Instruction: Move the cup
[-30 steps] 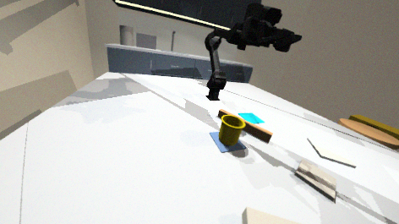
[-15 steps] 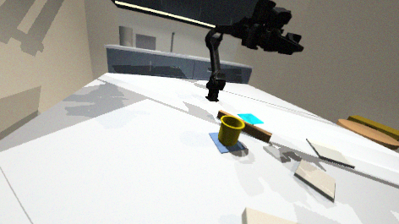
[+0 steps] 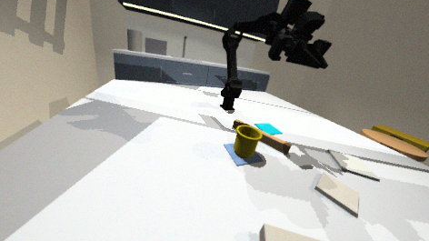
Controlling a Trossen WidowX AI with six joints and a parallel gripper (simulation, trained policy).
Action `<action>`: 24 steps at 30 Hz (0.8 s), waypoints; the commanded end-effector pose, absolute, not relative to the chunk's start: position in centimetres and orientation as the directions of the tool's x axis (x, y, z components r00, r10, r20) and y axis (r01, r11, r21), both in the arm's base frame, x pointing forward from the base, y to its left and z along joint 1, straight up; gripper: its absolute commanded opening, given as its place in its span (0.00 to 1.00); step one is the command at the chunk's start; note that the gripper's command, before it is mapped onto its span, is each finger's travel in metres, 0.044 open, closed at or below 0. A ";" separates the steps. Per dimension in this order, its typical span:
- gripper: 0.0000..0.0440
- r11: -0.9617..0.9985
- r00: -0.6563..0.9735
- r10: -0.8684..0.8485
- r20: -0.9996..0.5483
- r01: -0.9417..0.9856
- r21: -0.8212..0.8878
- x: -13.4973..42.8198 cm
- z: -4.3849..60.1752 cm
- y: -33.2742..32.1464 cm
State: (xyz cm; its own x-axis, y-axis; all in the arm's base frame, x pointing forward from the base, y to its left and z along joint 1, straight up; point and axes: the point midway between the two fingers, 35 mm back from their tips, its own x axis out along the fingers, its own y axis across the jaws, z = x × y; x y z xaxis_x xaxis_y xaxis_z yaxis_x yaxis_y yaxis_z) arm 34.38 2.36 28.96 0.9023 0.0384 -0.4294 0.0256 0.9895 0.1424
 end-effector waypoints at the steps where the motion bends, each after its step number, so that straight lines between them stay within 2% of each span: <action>1: 0.25 0.987 0.881 0.037 -0.473 0.041 0.153 34.6 28.5 2.5; 24: 0.27 0.988 0.642 0.004 -0.767 0.118 0.104 35.0 24.8 2.5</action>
